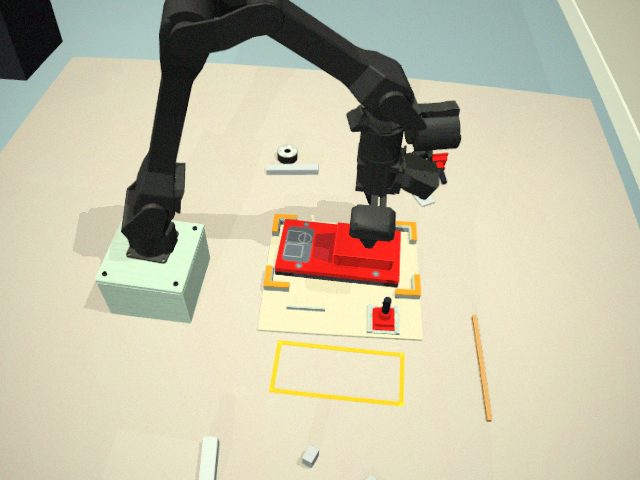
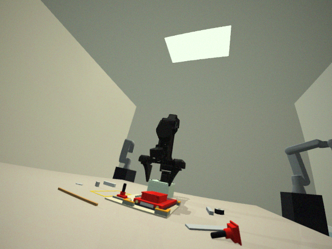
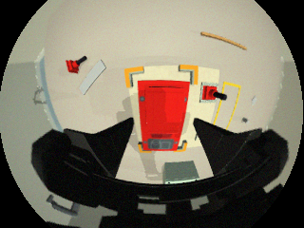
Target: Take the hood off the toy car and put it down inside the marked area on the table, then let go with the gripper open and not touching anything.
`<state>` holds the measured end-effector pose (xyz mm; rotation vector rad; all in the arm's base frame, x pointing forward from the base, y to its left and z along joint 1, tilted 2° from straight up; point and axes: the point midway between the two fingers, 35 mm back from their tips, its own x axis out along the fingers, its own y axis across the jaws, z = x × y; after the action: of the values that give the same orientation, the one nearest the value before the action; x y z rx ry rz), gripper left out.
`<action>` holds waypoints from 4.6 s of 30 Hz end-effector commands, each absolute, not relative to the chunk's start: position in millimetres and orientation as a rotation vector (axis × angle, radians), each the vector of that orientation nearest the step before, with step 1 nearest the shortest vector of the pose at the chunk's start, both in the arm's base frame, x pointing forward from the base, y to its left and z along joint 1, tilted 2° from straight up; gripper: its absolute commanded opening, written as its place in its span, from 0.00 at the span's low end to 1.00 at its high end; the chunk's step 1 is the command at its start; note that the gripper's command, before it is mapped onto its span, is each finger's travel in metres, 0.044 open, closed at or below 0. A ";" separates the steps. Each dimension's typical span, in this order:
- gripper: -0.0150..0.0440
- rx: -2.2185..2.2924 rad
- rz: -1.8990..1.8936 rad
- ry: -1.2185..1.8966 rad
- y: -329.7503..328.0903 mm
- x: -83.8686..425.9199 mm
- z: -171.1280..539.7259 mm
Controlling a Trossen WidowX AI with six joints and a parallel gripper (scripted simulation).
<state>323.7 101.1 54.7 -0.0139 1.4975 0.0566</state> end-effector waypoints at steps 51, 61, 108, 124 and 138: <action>1.00 -0.017 0.049 1.506 97.8 321.7 15.4; 1.00 -0.017 0.049 1.506 97.9 322.0 10.5; 0.25 -0.010 0.051 1.502 98.7 322.4 16.0; 0.25 -0.010 0.051 1.503 98.4 321.6 26.5; 0.25 -0.010 0.051 1.503 98.2 320.8 35.7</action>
<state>319.2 97.7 30.0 -0.0124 1.5148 0.0489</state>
